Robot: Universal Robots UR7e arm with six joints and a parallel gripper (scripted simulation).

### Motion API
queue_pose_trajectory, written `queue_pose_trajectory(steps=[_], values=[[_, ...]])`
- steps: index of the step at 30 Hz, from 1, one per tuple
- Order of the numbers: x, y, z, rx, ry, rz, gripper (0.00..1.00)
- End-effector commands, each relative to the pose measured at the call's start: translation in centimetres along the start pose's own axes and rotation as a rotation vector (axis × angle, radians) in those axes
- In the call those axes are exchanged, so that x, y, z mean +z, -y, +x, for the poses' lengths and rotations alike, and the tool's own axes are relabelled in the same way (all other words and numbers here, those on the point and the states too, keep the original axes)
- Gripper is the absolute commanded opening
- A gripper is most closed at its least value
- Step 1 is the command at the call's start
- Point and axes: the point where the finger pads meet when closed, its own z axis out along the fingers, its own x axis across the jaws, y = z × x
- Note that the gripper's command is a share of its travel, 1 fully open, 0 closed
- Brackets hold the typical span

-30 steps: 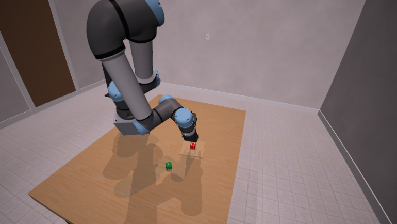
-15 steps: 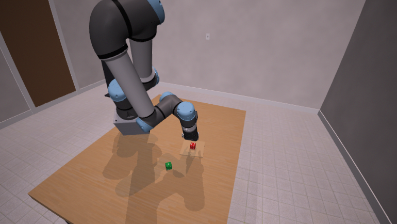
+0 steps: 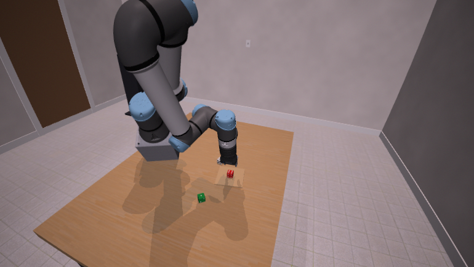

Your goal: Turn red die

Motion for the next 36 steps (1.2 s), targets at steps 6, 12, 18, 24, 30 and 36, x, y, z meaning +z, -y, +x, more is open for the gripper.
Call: queue_pose_trajectory(steps=[6, 12, 18, 24, 30, 36], values=[[0.13, 0.04, -0.05, 0.0, 0.006, -0.058, 1.0], [0.25, 0.11, -0.1, -0.001, 0.011, -0.124, 1.0], [0.16, 0.22, -0.04, 0.0, 0.006, -0.229, 1.0], [0.02, 0.28, 0.03, 0.001, -0.001, -0.272, 1.0], [0.01, 0.28, 0.04, 0.001, -0.001, -0.276, 1.0], [0.01, 0.28, 0.04, 0.001, -0.001, -0.276, 1.0]])
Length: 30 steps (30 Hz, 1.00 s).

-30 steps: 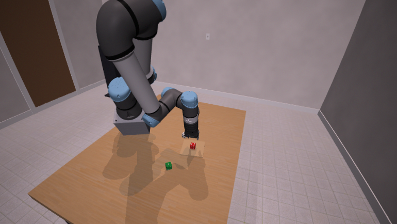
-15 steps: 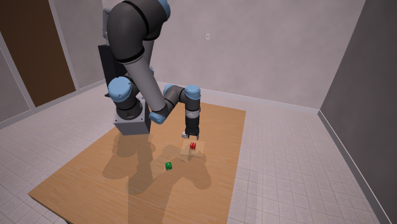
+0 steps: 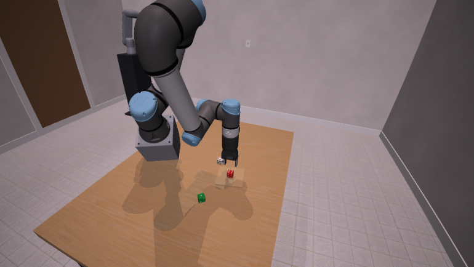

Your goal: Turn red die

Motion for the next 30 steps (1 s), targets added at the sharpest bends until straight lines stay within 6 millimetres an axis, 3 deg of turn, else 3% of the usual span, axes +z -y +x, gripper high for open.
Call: queue_pose_trajectory(steps=[1, 16, 23, 30], values=[[0.0, 0.0, 0.0, 0.001, -0.001, -0.002, 1.0], [-0.3, 0.0, 0.0, 0.001, -0.001, -0.002, 1.0], [-1.3, 0.0, 0.0, 0.001, -0.001, -0.002, 1.0], [-3.7, 0.0, 0.0, 0.001, -0.001, -0.002, 1.0]])
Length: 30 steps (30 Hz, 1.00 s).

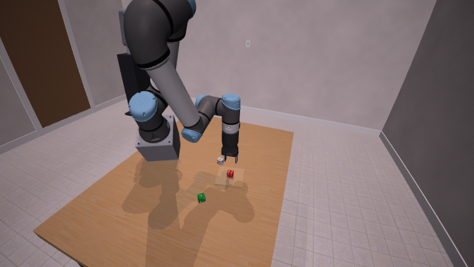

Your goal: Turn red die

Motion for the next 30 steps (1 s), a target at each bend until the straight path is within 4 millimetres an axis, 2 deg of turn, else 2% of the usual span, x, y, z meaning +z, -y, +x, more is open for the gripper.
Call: queue_pose_trajectory(steps=[1, 8, 10, 17, 30], values=[[-2.0, 0.0, 0.1, 0.001, -0.001, 0.0, 1.0], [-4.9, 0.0, 0.1, 0.001, -0.001, 0.0, 1.0], [-4.9, 0.0, 0.1, 0.001, -0.001, 0.0, 1.0], [-7.2, 0.0, 0.1, 0.001, -0.001, 0.0, 1.0], [-7.9, 0.0, 0.1, 0.001, -0.001, 0.0, 1.0]])
